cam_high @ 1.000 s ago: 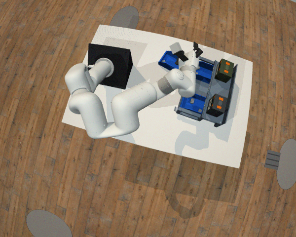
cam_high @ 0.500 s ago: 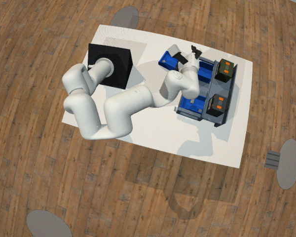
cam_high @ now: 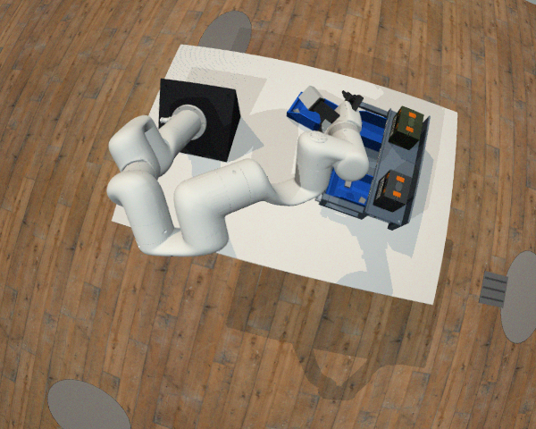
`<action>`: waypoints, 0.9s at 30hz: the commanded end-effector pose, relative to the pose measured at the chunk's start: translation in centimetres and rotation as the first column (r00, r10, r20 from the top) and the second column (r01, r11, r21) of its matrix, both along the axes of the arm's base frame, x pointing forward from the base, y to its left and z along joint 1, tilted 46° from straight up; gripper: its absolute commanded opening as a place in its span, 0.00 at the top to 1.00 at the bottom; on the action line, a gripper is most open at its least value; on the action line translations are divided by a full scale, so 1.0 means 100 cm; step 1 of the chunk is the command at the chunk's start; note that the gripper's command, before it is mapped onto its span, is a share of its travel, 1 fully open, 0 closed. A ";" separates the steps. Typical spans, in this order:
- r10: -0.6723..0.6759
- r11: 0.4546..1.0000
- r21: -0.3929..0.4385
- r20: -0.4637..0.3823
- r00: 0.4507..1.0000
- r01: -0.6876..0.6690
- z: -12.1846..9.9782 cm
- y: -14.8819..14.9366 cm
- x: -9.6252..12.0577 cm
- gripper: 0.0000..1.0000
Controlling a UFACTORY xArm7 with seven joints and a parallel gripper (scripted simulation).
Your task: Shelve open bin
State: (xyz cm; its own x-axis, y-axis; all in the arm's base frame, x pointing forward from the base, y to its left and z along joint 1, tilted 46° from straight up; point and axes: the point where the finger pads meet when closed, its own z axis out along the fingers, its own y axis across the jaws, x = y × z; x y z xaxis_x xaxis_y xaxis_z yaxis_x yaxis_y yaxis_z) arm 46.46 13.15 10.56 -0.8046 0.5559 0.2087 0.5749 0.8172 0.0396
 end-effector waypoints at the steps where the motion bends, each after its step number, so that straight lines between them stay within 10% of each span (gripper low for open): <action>1: 0.100 0.982 -0.157 -0.022 0.995 -0.103 0.029 -0.012 -0.002 0.00; 27: 0.240 0.880 -0.398 -0.100 0.966 -0.260 0.028 -0.011 -0.001 0.00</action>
State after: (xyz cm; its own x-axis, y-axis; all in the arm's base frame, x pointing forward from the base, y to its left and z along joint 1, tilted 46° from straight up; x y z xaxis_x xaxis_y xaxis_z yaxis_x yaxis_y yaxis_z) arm 46.23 11.95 13.23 -0.9212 0.3854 0.0531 0.3462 0.8743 -0.3402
